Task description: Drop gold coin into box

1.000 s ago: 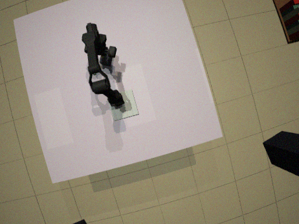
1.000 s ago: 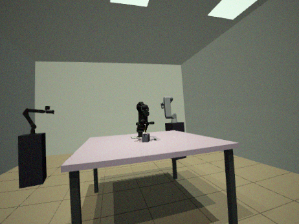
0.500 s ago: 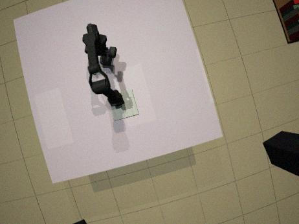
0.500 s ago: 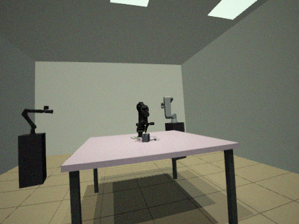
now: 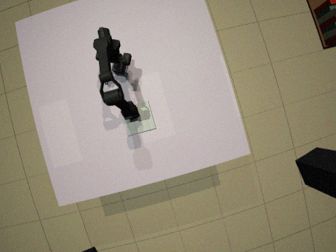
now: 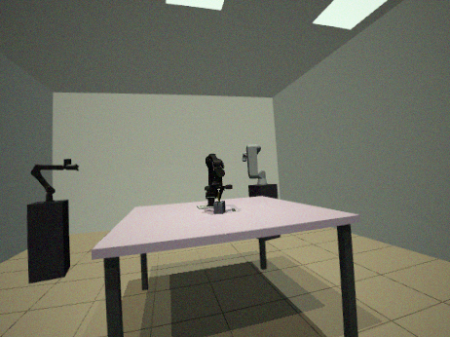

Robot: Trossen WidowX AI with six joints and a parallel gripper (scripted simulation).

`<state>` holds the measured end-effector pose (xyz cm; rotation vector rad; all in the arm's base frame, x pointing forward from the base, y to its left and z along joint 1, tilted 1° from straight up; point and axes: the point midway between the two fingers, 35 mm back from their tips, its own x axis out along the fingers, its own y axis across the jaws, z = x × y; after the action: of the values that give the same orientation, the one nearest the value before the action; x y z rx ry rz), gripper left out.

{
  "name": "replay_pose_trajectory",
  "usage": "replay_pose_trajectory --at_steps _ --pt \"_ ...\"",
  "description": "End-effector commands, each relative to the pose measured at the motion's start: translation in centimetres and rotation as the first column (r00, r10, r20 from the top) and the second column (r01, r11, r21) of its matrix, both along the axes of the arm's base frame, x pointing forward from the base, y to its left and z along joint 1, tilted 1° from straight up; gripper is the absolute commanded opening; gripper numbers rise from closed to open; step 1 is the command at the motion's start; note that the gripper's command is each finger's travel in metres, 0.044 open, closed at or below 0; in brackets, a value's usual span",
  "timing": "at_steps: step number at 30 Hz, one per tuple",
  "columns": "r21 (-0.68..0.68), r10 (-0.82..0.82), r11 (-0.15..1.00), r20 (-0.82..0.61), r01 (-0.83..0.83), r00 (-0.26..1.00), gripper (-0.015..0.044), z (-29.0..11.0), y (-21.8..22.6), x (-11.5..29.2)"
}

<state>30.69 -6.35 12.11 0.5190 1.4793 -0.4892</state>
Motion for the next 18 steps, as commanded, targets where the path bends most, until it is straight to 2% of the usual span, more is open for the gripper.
replay_pose_trajectory --at_steps 1,4,13,18 --pt "0.000 0.000 1.000 0.001 0.000 1.000 0.0079 0.0 0.0 0.0" --pt "0.000 0.000 1.000 0.001 0.000 1.000 0.0157 0.0 0.0 0.0" --pt "0.000 0.000 1.000 0.001 0.000 1.000 0.0161 0.0 0.0 0.0" --pt "0.000 0.000 1.000 0.001 0.000 1.000 0.0292 1.3 0.0 0.0"
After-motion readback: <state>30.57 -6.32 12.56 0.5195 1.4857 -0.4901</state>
